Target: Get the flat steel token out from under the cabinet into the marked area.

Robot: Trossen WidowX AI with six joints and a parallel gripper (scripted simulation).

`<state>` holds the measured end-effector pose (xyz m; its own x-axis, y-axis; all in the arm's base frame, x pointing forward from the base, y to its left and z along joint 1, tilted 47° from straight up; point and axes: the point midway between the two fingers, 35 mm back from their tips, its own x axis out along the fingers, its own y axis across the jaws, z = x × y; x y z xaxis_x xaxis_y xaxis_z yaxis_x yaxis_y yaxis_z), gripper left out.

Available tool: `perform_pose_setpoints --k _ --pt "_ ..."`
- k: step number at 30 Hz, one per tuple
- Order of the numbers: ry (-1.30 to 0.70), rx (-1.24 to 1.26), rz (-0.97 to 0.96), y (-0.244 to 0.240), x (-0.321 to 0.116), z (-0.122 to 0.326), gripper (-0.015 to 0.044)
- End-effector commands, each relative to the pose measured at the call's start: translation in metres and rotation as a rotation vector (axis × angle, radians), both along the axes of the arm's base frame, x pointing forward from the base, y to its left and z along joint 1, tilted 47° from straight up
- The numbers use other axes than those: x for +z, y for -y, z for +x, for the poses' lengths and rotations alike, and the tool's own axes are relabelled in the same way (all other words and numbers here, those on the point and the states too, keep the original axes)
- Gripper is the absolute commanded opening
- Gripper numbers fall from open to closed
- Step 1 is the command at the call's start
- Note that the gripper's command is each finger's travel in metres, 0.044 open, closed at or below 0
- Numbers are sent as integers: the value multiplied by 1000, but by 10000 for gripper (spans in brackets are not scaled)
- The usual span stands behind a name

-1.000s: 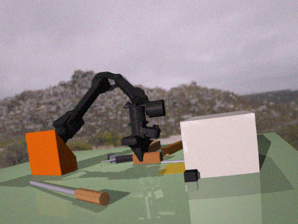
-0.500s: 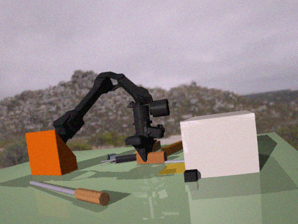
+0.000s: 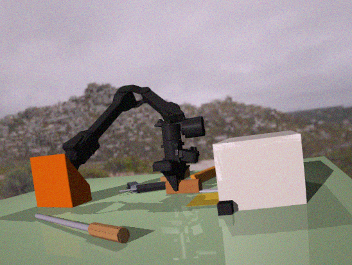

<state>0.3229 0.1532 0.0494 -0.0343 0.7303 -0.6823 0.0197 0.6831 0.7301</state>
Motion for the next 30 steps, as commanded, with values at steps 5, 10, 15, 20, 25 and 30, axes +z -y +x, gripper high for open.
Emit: perform_pose_setpoints --k 5,10,15,20,25,30 --pt "7 4 4 -1 1 10 0" --pt "7 4 4 -1 1 16 0" --pt "7 4 4 -1 1 21 0" --pt "7 4 4 -1 1 25 0" --pt "8 4 4 -1 0 30 0" --pt "8 4 4 -1 0 35 0"
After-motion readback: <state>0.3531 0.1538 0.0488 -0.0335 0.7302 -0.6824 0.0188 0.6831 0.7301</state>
